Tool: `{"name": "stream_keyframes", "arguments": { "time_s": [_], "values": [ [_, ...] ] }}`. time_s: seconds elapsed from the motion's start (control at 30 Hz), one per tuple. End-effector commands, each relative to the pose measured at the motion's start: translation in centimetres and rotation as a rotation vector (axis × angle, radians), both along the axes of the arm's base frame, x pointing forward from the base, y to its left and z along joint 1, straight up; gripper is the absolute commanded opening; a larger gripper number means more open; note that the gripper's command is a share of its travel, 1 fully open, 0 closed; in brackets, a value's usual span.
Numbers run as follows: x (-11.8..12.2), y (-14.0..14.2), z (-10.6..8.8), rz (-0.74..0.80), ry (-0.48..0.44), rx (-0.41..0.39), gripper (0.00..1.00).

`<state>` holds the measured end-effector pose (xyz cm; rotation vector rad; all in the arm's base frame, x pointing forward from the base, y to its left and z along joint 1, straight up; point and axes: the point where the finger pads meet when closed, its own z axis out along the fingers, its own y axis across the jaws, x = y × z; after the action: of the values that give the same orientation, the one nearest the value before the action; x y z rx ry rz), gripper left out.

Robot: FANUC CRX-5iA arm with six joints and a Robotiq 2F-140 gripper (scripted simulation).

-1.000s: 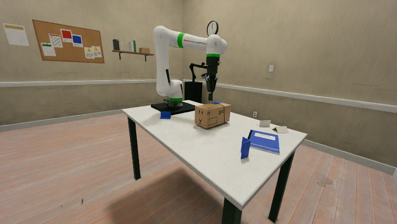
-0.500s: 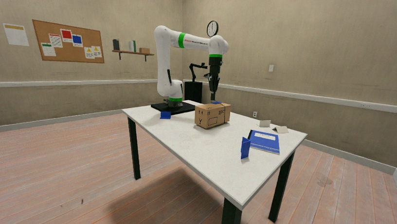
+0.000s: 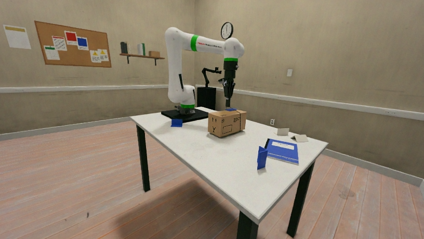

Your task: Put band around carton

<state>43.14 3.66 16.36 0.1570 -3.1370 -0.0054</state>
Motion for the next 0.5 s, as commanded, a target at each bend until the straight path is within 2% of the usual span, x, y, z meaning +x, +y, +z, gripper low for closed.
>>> {"name": "stream_keyframes", "arguments": {
  "time_s": [0.0,0.47],
  "values": [
    [0.04,-0.01,0.08,0.0,-0.002,0.0,0.1],
    [0.16,-0.02,0.08,0.0,-0.002,0.0,0.1]
  ]
}}
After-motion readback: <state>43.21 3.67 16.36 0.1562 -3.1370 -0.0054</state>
